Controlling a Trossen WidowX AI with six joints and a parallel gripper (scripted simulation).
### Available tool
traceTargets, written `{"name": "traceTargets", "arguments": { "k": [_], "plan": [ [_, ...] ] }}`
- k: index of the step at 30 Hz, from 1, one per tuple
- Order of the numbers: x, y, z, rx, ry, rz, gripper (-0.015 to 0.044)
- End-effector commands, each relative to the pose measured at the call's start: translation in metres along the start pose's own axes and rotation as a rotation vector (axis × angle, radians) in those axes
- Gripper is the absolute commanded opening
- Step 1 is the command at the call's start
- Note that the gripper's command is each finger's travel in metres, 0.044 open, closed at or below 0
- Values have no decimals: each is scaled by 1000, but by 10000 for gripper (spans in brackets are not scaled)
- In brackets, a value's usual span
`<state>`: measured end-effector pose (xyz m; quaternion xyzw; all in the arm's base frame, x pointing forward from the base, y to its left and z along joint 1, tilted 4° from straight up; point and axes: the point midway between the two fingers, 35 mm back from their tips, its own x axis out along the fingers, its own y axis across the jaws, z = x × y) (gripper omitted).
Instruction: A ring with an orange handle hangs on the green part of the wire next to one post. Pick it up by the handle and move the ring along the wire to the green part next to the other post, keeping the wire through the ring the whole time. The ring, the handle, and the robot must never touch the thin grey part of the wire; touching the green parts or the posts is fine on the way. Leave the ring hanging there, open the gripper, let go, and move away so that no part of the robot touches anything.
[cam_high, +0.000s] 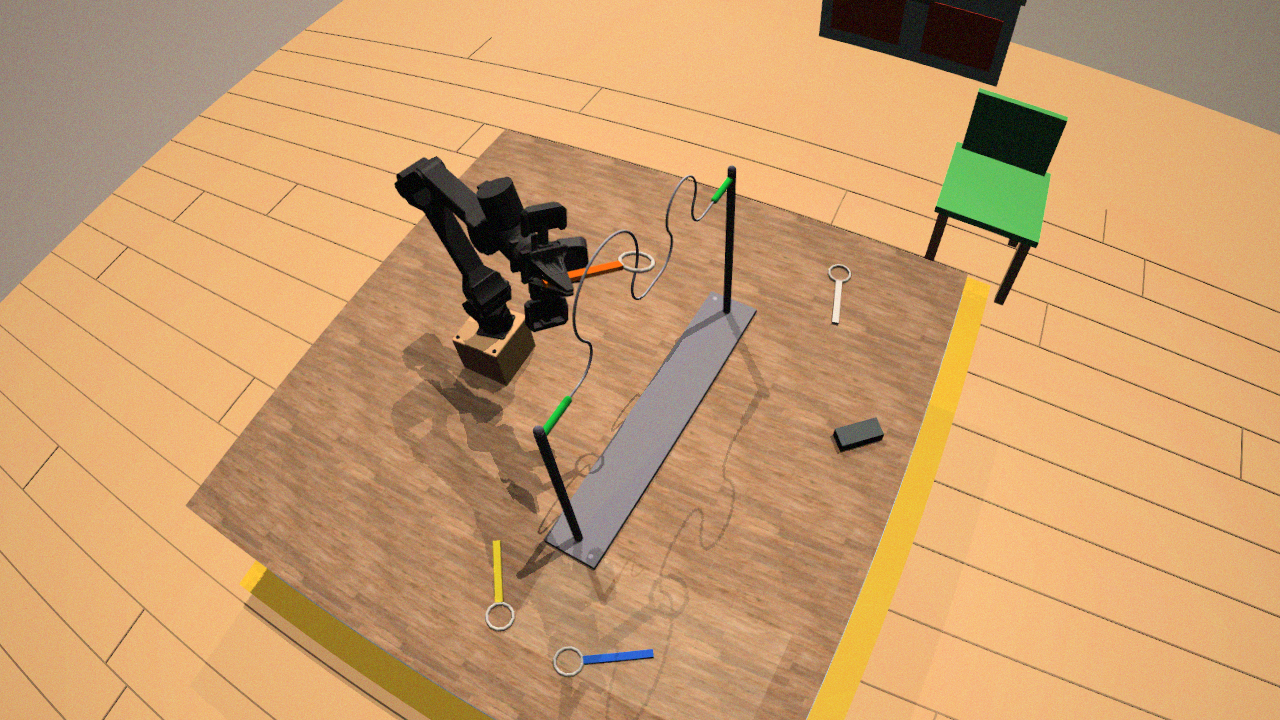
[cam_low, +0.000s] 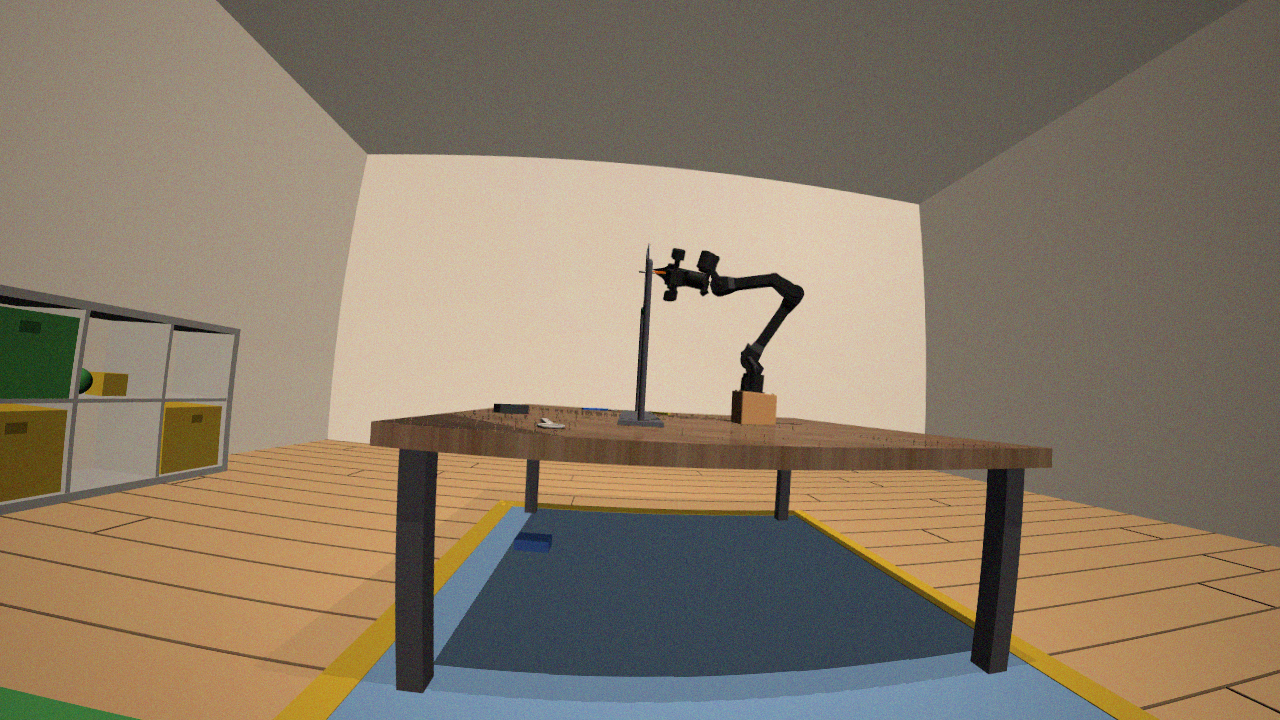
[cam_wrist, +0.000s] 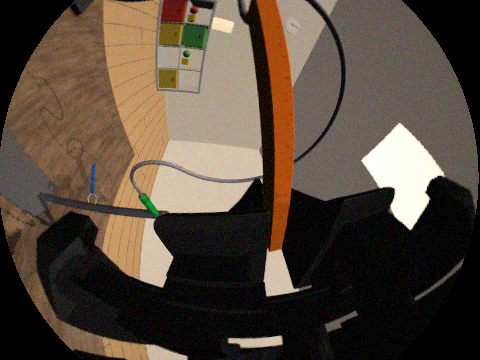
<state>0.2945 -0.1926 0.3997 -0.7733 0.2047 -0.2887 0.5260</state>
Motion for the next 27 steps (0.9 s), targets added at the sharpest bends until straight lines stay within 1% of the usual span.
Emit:
{"name": "traceTargets", "arguments": {
  "k": [1, 16, 27],
  "plan": [
    [0, 0, 1, -45, -8, -23, -150],
    [0, 4, 0, -129, -17, -71, -150],
    [0, 22, -4, -71, -8, -38, -150]
  ]
}}
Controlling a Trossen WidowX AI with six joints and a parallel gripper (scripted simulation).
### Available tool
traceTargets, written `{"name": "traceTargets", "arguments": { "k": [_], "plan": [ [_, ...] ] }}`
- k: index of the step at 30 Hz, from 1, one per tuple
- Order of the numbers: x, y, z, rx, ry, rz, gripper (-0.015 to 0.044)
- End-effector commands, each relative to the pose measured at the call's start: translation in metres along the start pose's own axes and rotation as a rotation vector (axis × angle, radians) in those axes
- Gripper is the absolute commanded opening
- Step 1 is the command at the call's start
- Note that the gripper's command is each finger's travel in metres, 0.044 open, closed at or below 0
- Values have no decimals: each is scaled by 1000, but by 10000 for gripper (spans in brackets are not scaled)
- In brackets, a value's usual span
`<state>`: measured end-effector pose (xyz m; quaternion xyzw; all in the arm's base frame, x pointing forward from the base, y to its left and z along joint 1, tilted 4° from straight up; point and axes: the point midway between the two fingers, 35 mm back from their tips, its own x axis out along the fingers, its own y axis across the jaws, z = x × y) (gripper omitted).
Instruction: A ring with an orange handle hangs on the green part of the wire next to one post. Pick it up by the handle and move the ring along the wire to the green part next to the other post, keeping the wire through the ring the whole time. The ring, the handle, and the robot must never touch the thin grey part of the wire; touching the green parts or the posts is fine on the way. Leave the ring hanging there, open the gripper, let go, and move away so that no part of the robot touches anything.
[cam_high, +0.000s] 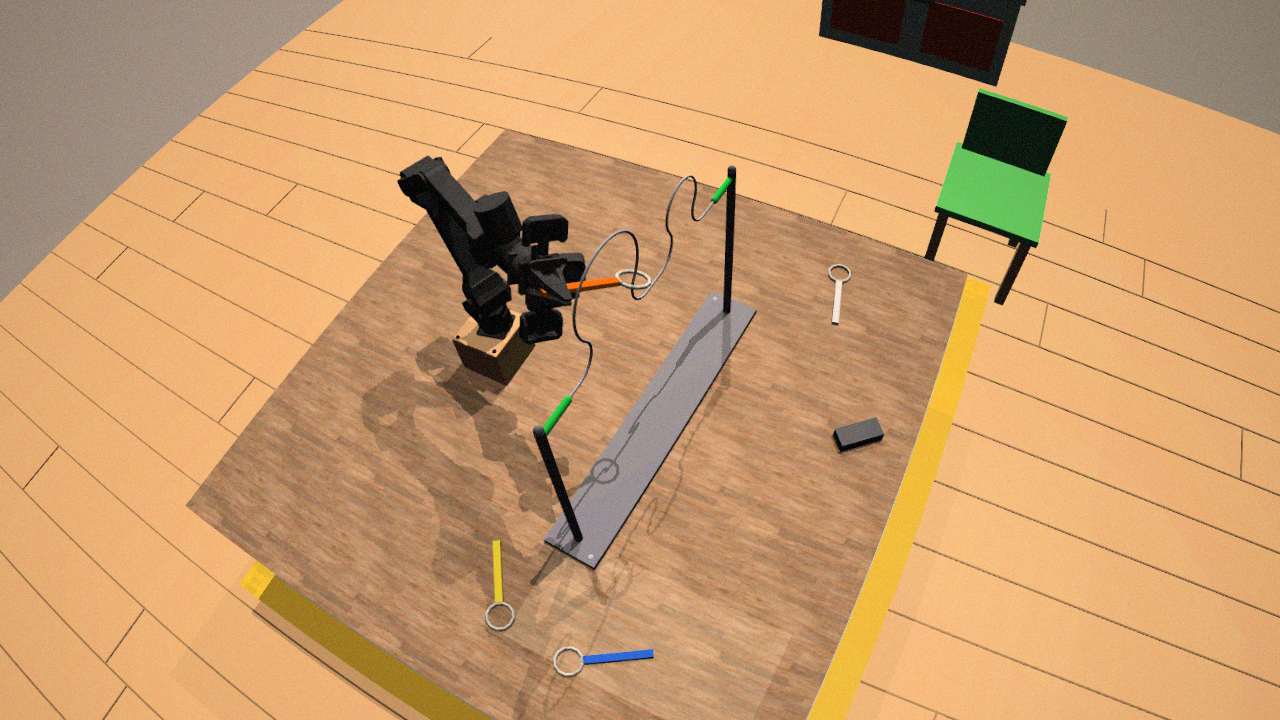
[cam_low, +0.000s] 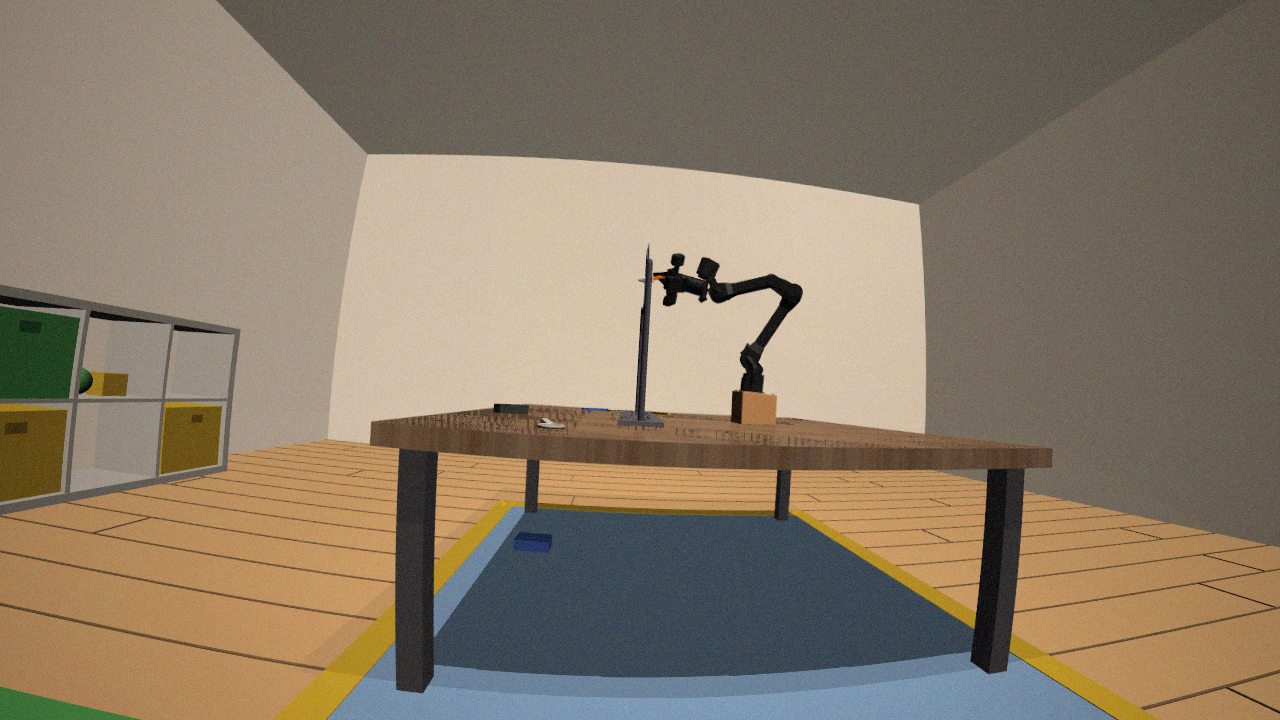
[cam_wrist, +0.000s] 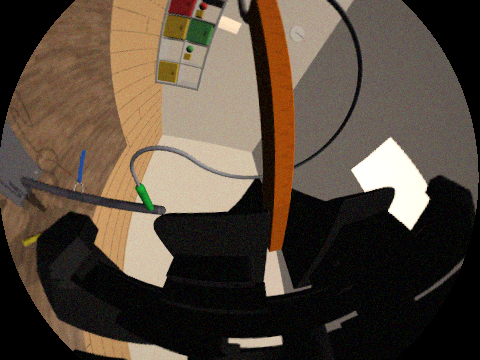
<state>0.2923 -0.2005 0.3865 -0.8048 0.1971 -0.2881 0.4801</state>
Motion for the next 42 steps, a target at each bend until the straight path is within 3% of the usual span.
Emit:
{"name": "traceTargets", "arguments": {
  "k": [1, 21, 42],
  "plan": [
    [-1, 9, 0, 41, 2, 20, -150],
    [-16, 70, 13, 385, 47, 218, -150],
    [-48, 126, 57, 838, 106, 481, -150]
  ]
}}
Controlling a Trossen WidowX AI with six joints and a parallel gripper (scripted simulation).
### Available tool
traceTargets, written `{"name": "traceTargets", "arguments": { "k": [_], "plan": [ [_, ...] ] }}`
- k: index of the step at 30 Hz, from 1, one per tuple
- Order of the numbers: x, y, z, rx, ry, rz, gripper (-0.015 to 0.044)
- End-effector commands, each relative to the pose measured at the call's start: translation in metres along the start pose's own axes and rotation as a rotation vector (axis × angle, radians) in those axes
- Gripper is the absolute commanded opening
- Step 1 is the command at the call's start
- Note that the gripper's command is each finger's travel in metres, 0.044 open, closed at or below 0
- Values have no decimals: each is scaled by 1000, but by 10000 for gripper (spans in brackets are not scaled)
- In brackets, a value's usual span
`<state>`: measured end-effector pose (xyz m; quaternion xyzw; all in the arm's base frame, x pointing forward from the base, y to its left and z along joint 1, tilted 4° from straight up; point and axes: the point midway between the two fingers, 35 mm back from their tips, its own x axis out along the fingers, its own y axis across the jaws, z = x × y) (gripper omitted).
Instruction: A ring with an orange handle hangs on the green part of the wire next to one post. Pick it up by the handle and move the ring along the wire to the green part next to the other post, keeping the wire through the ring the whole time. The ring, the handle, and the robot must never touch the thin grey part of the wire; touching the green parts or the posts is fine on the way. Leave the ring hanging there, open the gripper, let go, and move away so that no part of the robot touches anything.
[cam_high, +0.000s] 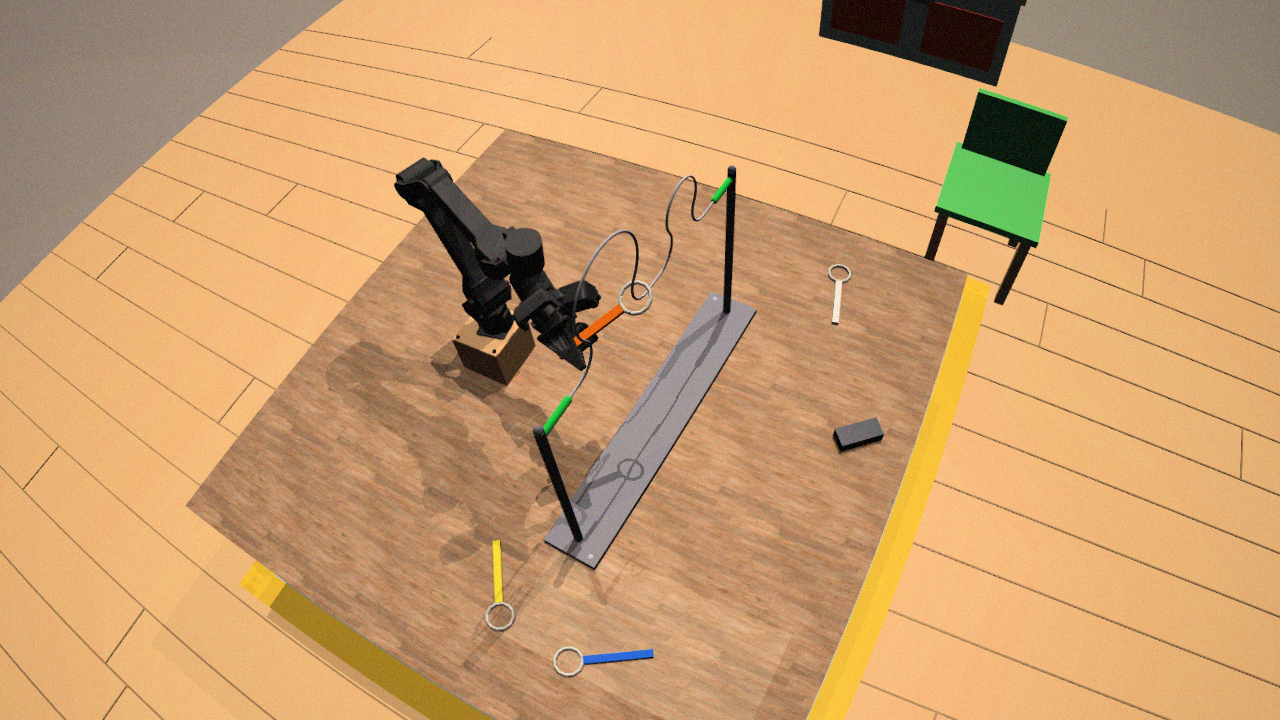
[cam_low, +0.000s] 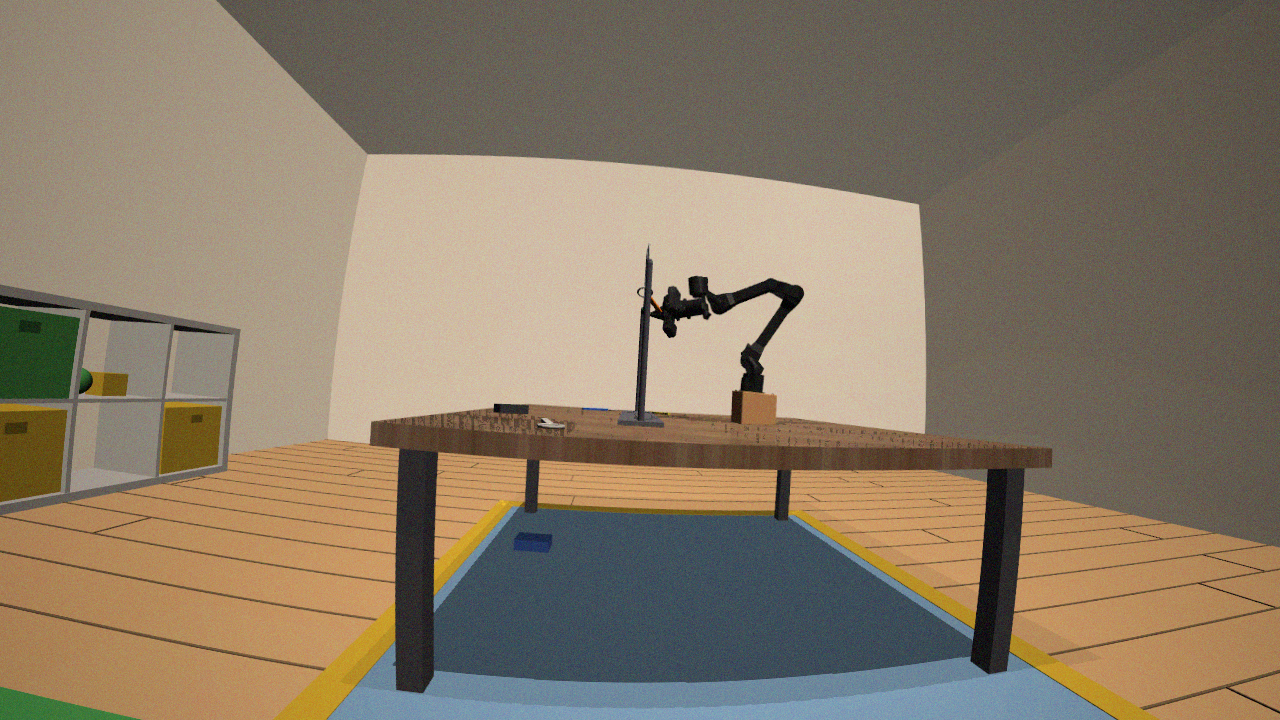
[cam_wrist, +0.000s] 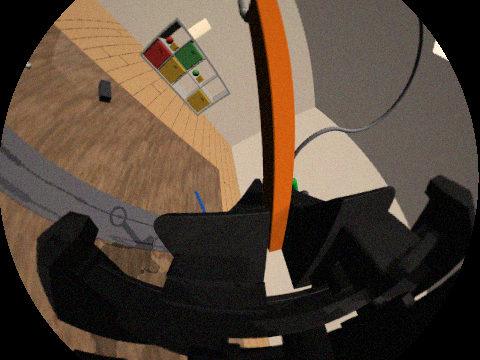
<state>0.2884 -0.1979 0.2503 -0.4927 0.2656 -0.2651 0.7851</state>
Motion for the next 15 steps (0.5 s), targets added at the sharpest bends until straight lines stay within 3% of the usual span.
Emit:
{"name": "traceTargets", "arguments": {
  "k": [1, 15],
  "plan": [
    [-3, 15, 0, 93, 14, 46, -150],
    [-16, 64, 13, 396, 52, 221, -150]
  ]
}}
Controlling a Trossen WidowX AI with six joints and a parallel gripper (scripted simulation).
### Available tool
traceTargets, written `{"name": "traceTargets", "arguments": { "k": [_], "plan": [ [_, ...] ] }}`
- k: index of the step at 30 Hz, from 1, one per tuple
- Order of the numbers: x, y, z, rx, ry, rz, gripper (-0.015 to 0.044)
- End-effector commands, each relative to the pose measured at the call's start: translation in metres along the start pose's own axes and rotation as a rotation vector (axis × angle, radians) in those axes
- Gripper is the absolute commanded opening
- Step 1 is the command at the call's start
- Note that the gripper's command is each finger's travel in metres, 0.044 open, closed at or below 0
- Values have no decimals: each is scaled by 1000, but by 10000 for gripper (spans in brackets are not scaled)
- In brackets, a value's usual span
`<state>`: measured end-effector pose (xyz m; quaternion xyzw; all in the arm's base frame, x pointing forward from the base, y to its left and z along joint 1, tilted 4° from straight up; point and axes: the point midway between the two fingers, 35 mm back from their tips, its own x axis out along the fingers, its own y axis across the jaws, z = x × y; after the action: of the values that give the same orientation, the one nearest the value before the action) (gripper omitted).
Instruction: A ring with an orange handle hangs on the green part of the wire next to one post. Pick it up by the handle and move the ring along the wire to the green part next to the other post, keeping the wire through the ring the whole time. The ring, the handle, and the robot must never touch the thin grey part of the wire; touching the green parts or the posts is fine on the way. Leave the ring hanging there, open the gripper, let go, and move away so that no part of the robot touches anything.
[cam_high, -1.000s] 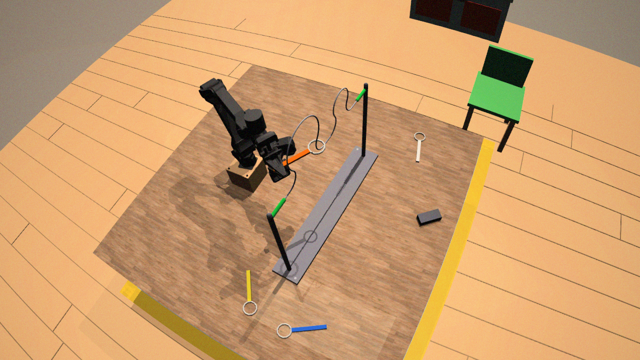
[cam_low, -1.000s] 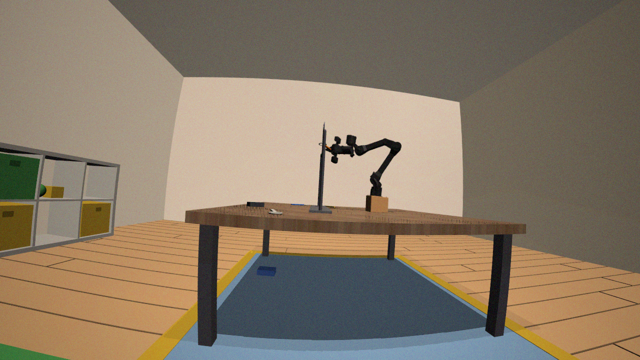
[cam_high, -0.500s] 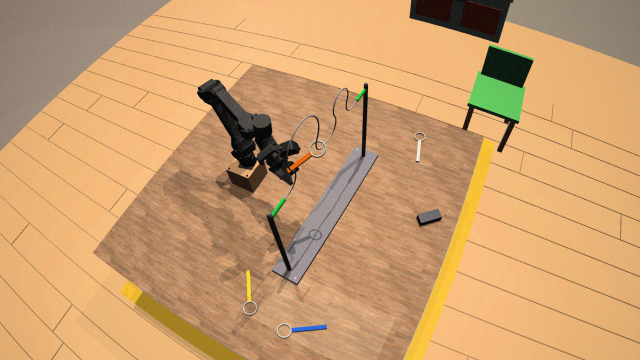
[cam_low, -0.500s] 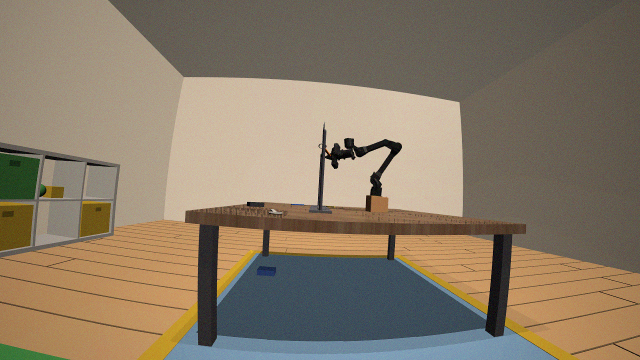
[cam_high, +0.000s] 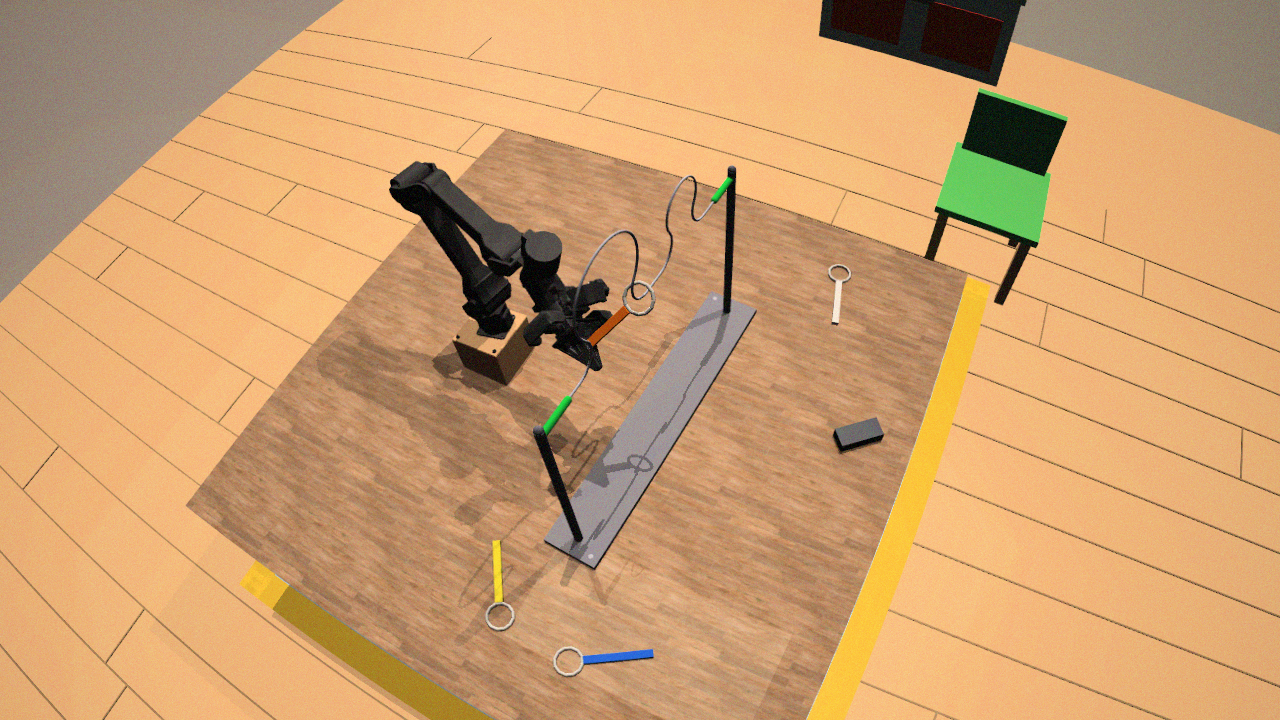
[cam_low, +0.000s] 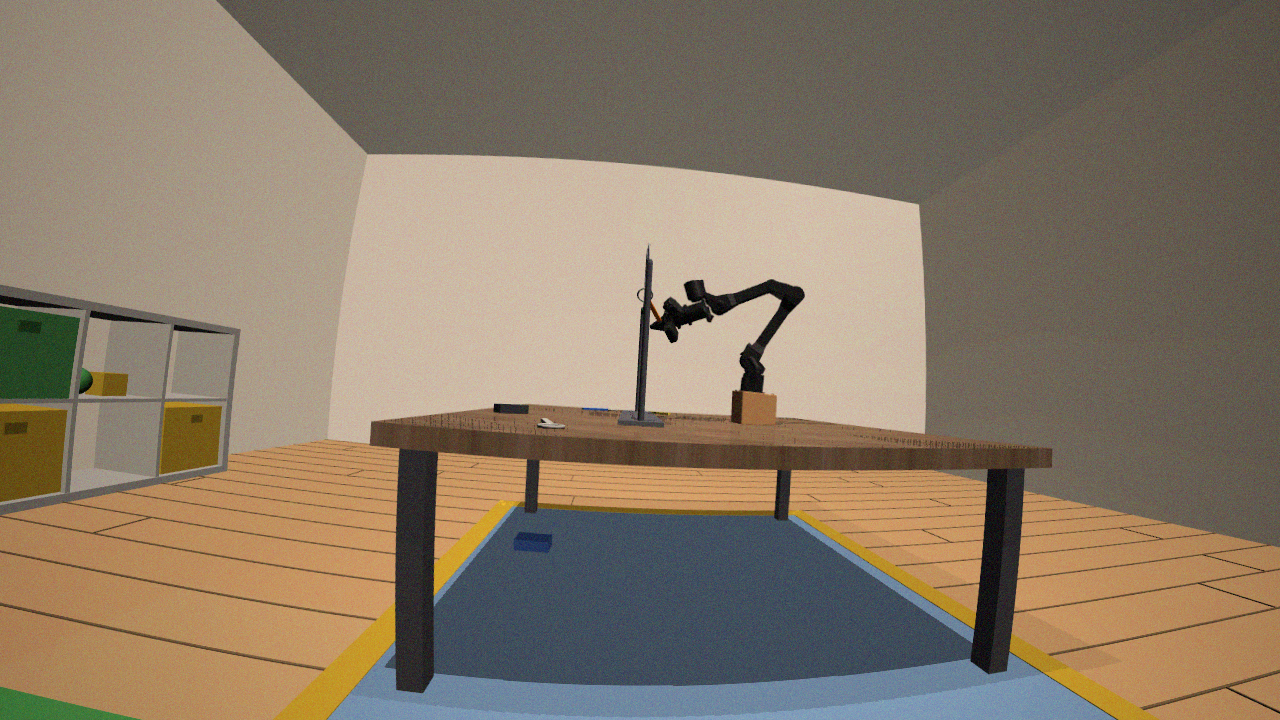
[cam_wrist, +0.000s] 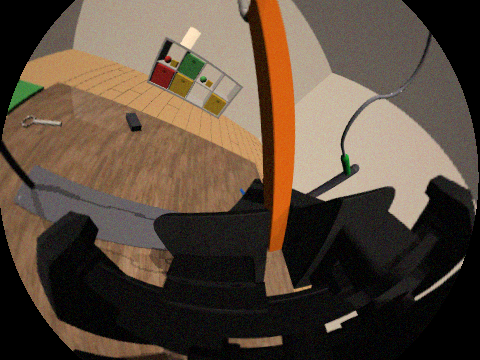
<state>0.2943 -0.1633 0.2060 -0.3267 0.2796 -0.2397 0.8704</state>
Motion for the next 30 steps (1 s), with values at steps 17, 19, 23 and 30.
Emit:
{"name": "traceTargets", "arguments": {
  "k": [17, 19, 23, 30],
  "plan": [
    [-17, 67, 14, 405, 52, 227, -150],
    [-19, 72, 17, 437, 55, 245, -150],
    [-23, 81, 22, 494, 62, 278, -150],
    [-29, 94, 30, 568, 71, 321, -150]
  ]
}}
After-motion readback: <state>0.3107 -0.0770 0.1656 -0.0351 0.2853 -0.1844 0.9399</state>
